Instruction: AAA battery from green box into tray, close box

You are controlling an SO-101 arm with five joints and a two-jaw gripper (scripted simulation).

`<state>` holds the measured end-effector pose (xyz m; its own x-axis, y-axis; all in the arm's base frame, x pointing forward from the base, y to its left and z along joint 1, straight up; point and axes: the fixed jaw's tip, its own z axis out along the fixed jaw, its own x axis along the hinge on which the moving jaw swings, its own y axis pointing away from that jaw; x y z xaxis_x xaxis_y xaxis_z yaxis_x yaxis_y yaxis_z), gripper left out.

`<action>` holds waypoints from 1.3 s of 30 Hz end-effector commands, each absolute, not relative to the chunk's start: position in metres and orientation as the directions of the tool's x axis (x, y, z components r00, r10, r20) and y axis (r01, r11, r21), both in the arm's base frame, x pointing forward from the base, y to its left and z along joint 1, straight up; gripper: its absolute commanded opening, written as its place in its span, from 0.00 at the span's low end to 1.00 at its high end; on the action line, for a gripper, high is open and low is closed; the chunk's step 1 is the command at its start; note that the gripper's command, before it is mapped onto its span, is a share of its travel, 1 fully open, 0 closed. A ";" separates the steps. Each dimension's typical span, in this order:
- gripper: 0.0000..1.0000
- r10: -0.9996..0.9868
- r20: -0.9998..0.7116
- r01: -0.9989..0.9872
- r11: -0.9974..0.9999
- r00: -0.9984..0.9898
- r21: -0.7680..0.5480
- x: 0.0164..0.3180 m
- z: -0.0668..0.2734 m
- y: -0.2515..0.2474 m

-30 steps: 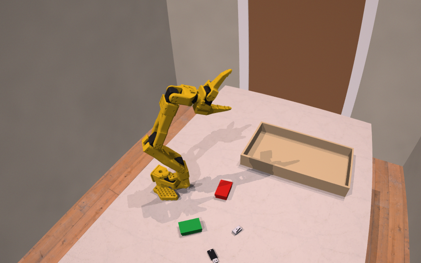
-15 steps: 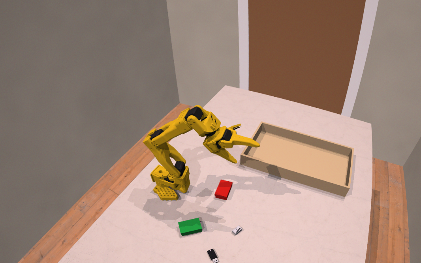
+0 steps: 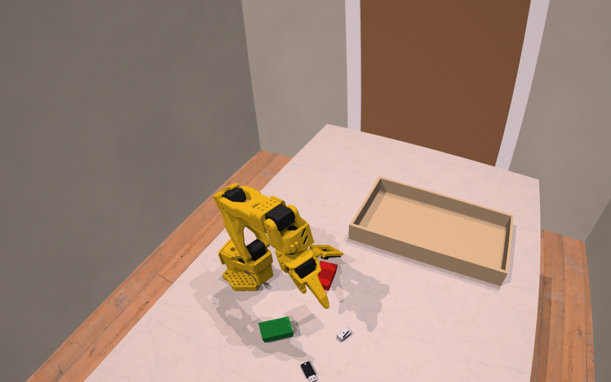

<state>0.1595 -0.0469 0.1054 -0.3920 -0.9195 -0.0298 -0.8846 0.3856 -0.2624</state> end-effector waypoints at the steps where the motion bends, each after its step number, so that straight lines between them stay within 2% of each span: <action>1: 0.38 -0.864 -0.021 -0.844 0.497 -0.503 -0.203 0.147 0.094 -0.066; 9: 0.32 -0.760 -0.008 -0.758 0.648 -0.649 -0.071 0.119 0.075 -0.081; 17: 0.30 -0.714 -0.002 -0.714 0.700 -0.700 -0.019 0.107 0.068 -0.084; 39: 0.29 -0.696 0.000 -0.696 0.718 -0.718 0.000 0.103 0.066 -0.085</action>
